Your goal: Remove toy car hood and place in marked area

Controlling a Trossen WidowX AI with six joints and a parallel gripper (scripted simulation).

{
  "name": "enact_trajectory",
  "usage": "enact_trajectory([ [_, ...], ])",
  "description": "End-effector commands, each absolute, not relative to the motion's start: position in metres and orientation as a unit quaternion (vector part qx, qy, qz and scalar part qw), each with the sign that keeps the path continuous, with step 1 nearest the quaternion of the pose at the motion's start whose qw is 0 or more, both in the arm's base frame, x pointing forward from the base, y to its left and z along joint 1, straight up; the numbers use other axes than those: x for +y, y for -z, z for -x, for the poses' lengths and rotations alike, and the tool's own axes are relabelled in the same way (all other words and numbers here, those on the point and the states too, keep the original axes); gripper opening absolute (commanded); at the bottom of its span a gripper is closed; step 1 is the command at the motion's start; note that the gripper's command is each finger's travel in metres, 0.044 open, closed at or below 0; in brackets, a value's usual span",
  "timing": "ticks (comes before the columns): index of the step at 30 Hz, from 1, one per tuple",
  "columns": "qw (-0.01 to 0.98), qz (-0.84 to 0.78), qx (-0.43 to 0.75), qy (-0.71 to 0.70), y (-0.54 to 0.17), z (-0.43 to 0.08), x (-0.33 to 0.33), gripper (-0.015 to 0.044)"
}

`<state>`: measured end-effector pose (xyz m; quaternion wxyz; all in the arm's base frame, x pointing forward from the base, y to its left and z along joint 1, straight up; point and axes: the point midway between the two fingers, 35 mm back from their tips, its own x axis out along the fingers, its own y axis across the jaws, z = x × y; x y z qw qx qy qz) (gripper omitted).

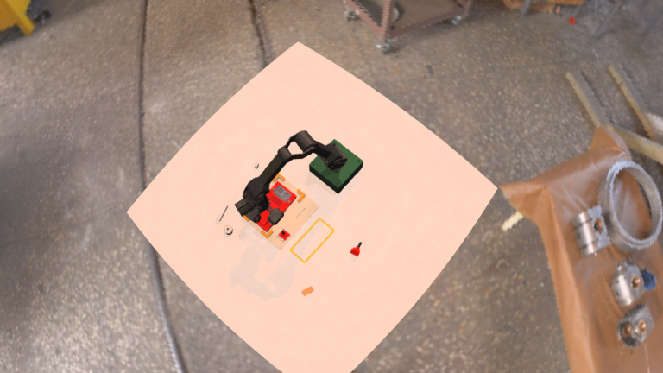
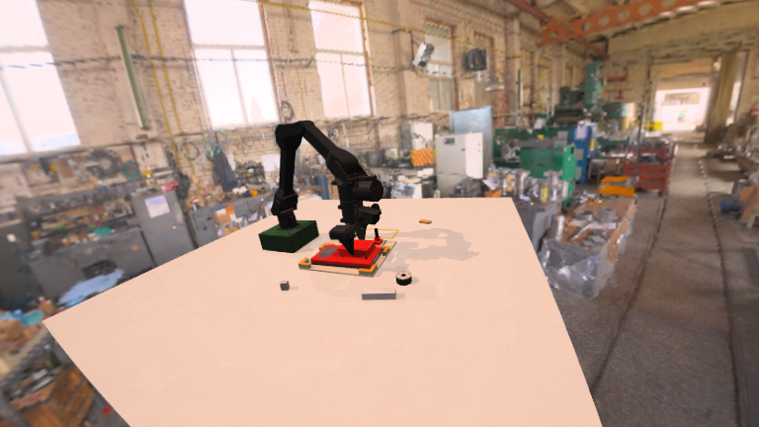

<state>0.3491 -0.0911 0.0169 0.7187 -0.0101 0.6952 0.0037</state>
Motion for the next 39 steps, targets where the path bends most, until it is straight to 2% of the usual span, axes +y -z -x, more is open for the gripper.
enact_trajectory([
  [1, 0.72, 0.01, 0.694, -0.004, -0.021, -0.35, -0.091, 0.0],
  [28, 0.719, 0.01, 0.694, -0.003, -0.039, -0.349, -0.091, 0.0],
  [39, 0.719, 0.01, 0.694, -0.003, -0.078, -0.348, -0.091, 0.0],
])
